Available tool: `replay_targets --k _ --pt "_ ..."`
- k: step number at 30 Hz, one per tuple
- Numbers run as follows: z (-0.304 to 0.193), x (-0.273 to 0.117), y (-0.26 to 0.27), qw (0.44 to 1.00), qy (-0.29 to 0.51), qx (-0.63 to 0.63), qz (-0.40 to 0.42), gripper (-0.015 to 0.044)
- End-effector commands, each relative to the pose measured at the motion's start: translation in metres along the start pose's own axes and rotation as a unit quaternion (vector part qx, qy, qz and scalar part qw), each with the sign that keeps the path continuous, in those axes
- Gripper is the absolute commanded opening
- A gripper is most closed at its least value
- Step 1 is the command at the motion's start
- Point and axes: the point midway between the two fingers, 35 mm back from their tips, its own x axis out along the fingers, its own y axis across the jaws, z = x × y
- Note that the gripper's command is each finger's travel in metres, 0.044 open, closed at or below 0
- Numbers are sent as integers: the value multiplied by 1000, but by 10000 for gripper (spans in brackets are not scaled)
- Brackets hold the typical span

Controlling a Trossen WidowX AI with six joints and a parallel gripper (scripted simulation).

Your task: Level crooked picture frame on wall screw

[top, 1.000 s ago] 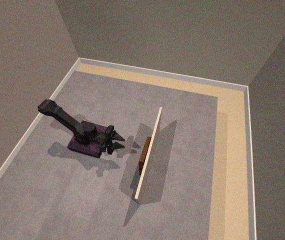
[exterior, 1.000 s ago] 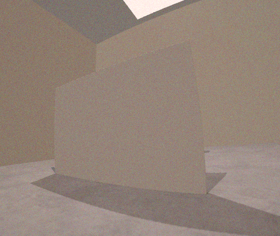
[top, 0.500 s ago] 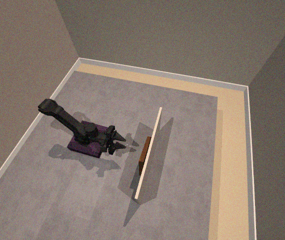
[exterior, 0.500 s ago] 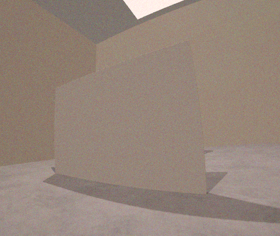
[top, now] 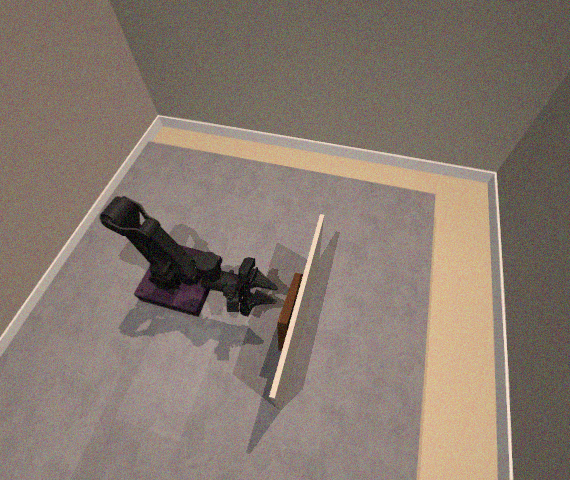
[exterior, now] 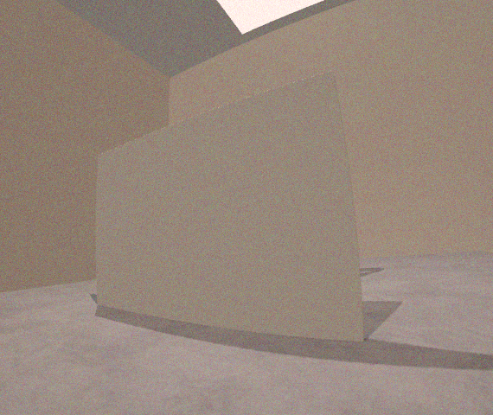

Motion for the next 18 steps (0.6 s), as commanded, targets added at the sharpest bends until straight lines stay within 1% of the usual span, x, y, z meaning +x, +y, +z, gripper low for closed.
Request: replay_targets --k 1,11,18 --pt "1 3 3 1000 -4 0 6 260" --pt "1 4 3 1000 -4 0 6 260" --pt "2 13 3 1000 -4 0 6 260"
